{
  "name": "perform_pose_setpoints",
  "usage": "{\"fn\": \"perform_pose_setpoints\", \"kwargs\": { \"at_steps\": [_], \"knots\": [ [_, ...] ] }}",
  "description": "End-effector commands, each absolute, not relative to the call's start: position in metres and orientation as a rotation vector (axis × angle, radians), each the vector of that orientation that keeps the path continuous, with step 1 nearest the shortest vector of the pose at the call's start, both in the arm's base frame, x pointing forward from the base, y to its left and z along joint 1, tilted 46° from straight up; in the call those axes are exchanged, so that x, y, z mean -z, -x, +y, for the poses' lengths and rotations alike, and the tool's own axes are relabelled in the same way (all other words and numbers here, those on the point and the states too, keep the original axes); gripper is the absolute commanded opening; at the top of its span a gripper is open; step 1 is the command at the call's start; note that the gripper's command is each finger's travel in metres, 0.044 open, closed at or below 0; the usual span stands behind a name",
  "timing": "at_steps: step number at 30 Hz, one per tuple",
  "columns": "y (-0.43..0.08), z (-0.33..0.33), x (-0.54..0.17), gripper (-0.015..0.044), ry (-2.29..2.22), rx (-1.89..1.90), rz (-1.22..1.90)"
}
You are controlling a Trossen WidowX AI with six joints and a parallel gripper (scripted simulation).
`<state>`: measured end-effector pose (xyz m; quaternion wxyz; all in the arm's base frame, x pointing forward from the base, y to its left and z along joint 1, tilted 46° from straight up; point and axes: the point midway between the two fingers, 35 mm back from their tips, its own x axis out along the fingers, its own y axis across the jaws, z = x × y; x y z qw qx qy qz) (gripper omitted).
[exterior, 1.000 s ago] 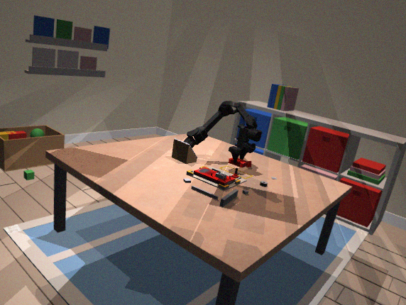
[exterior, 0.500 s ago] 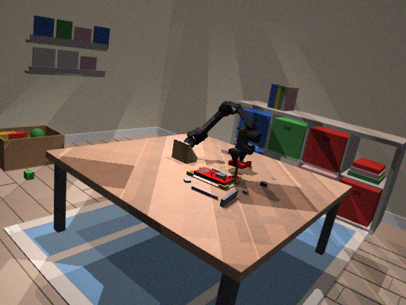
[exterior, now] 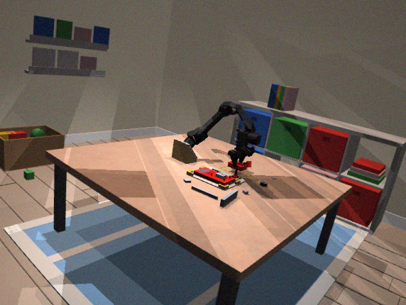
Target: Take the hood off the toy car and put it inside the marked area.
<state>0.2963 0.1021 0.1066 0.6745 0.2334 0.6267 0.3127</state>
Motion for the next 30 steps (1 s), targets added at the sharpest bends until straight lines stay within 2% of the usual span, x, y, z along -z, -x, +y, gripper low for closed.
{"fn": "perform_pose_setpoints", "kwargs": {
  "at_steps": [1, 30],
  "knots": [
    [-0.295, 0.105, -0.104, 0.0, -0.534, -0.706, 1.411],
    [-0.295, 0.115, -0.095, 0.0, -0.535, -0.707, 1.41]
  ]
}}
